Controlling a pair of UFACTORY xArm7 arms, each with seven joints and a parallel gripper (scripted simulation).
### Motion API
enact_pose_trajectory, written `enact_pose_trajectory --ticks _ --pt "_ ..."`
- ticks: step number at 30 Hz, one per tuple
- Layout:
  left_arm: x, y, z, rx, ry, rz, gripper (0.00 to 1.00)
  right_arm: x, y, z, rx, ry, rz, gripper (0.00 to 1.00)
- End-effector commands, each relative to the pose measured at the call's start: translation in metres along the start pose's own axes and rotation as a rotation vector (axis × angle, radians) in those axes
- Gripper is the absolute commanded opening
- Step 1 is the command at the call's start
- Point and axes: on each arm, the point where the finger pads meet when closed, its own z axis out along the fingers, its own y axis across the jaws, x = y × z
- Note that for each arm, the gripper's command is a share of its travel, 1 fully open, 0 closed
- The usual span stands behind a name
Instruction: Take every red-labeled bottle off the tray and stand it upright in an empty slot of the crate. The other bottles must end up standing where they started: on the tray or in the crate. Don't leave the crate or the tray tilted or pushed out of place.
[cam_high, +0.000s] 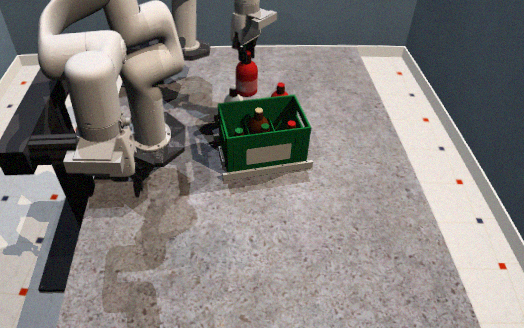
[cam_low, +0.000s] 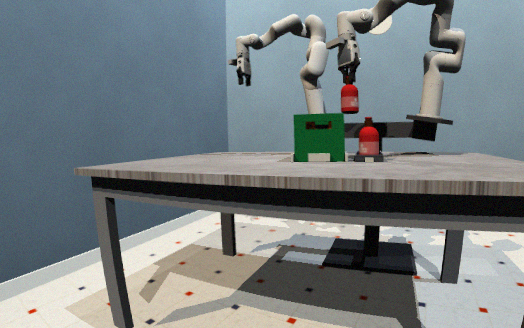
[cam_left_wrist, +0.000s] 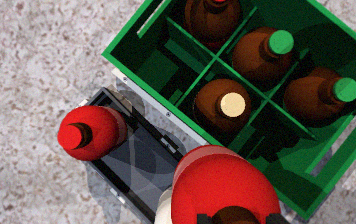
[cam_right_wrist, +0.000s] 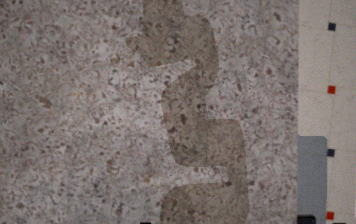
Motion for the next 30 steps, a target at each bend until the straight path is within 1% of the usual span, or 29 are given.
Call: enact_pose_trajectory --ticks 1,24,30 --pt "0.003 0.009 -0.001 0.001 0.002 0.000 0.00 0.001 0.000 -0.001 0.001 0.004 0.000 1.00" --pt "0.017 0.061 -0.001 0.000 0.002 0.000 0.00 0.001 0.000 -0.001 0.001 0.004 0.000 1.00" --pt "0.019 0.069 -0.001 0.000 0.002 0.000 0.00 0.001 0.000 -0.001 0.001 0.004 0.000 1.00"
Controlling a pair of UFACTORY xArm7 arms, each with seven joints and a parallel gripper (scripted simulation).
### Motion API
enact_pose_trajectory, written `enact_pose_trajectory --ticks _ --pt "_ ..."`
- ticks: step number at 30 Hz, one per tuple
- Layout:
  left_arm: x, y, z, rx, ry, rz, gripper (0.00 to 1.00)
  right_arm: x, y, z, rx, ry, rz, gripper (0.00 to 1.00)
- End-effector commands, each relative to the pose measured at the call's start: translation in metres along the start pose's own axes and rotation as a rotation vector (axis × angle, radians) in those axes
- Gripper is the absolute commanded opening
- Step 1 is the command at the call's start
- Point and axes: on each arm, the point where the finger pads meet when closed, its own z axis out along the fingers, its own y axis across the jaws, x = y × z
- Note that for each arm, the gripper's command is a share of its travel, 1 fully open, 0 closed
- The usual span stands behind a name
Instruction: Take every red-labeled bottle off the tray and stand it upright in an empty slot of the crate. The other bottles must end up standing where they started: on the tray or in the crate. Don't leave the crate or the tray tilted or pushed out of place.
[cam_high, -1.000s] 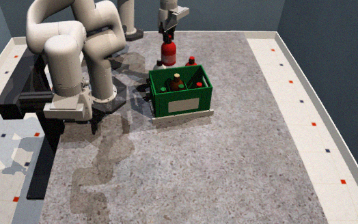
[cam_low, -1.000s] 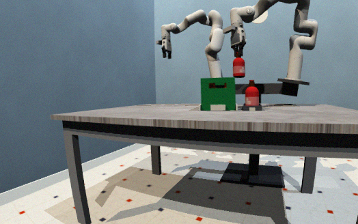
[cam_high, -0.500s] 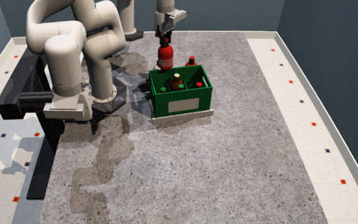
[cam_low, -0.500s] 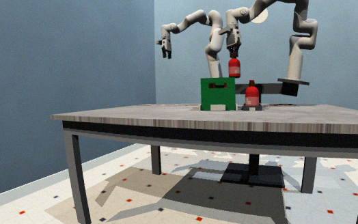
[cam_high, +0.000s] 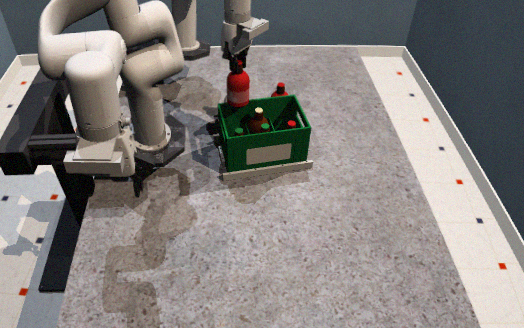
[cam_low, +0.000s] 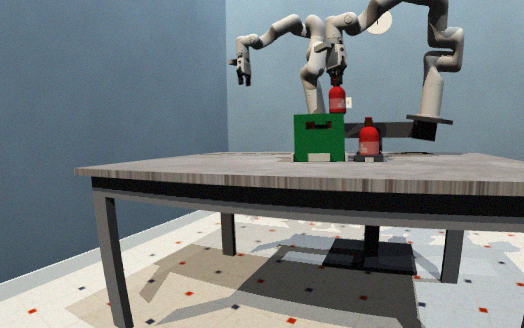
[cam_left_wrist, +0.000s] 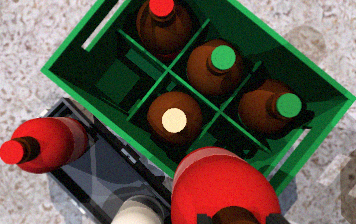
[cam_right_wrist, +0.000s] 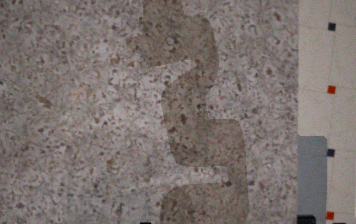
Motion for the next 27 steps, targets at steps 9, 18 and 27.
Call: enact_pose_trajectory --ticks 9,18,27 --pt "0.006 0.020 -0.002 -0.002 0.004 0.001 0.00 0.001 0.000 -0.001 0.001 0.004 0.000 1.00" --pt "0.007 0.027 -0.002 -0.002 0.004 0.001 0.00 0.001 0.000 -0.001 0.001 0.004 0.000 1.00" --pt "0.008 0.031 -0.002 -0.002 0.004 0.001 0.00 0.001 0.000 -0.001 0.001 0.004 0.000 1.00"
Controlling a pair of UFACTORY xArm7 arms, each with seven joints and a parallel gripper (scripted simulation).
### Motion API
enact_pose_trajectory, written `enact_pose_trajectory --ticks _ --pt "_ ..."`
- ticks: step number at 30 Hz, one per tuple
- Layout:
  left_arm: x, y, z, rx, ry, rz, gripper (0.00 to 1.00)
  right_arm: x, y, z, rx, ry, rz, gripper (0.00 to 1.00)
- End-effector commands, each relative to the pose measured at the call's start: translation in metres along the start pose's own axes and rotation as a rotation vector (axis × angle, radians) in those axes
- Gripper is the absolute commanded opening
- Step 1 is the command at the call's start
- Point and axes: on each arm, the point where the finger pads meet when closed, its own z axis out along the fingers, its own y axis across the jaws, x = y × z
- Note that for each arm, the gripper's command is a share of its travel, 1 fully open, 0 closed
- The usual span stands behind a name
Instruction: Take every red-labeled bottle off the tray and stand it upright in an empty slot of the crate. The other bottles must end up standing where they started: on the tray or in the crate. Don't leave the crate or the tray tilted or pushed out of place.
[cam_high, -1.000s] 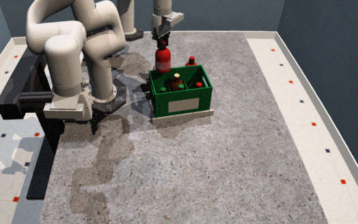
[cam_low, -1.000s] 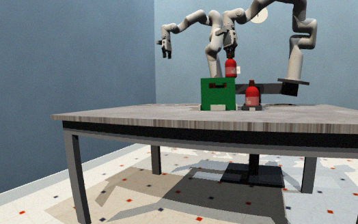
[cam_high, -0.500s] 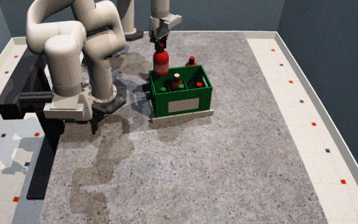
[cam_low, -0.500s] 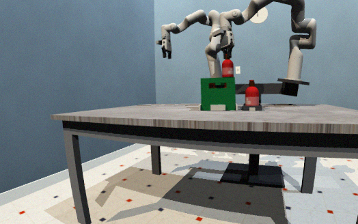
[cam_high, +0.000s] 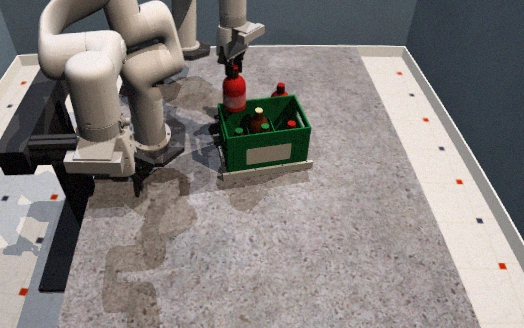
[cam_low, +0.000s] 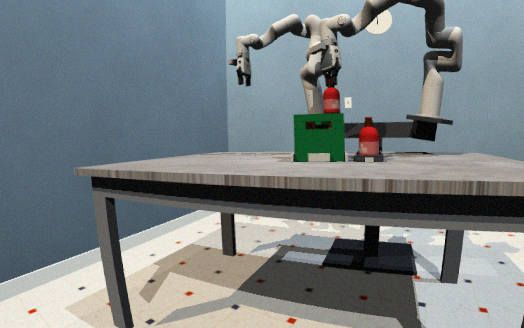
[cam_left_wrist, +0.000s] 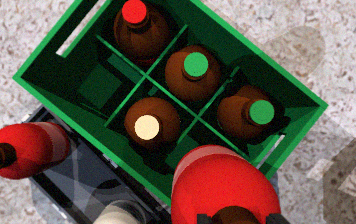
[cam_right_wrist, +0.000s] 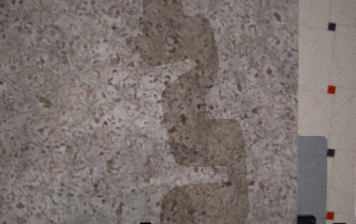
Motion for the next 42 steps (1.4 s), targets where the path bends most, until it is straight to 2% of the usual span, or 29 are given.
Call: enact_pose_trajectory --ticks 1,42 --pt "0.0010 0.0017 -0.0018 -0.002 0.004 0.000 0.00 0.0010 0.0000 -0.0015 0.001 0.004 0.000 1.00" --pt "0.0012 0.0022 0.0046 -0.002 0.004 0.000 0.00 0.0010 0.0000 -0.0015 0.001 0.004 0.000 1.00"
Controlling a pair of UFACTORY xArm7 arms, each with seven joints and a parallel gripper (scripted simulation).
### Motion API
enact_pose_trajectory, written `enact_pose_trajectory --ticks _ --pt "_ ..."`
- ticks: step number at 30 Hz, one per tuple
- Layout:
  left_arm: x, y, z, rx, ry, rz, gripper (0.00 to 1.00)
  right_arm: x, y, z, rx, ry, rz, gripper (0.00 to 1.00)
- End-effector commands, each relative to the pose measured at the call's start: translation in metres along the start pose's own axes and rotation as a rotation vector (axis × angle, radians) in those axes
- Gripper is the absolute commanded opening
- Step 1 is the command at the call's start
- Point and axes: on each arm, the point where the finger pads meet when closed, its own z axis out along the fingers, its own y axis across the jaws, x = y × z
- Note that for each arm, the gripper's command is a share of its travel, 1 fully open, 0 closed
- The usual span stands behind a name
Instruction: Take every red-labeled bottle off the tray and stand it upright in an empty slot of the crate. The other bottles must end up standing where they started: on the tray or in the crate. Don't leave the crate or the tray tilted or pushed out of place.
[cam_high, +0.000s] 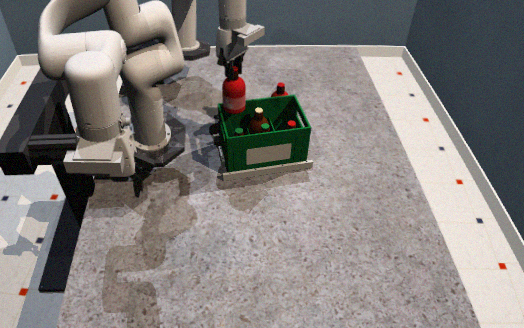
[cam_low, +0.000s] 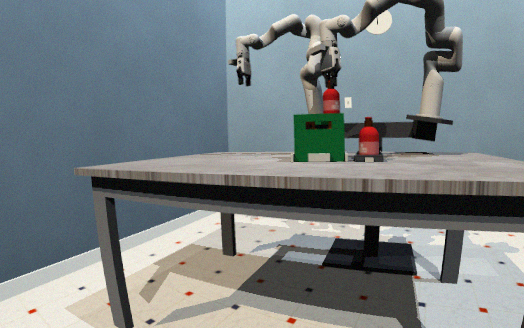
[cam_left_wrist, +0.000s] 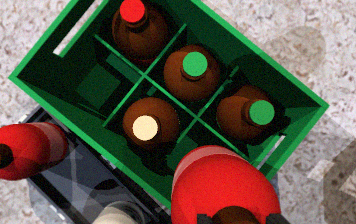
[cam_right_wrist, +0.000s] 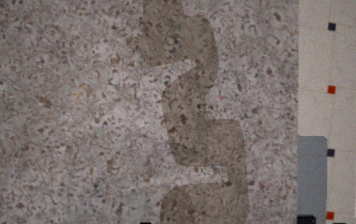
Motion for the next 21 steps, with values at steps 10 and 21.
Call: enact_pose_trajectory --ticks 10,21 --pt "0.001 0.001 0.011 -0.002 0.004 0.000 0.00 0.001 0.000 -0.001 0.001 0.004 0.000 1.00" --pt "0.001 0.001 0.022 -0.002 0.004 0.000 0.00 0.001 0.000 -0.001 0.001 0.004 0.000 1.00"
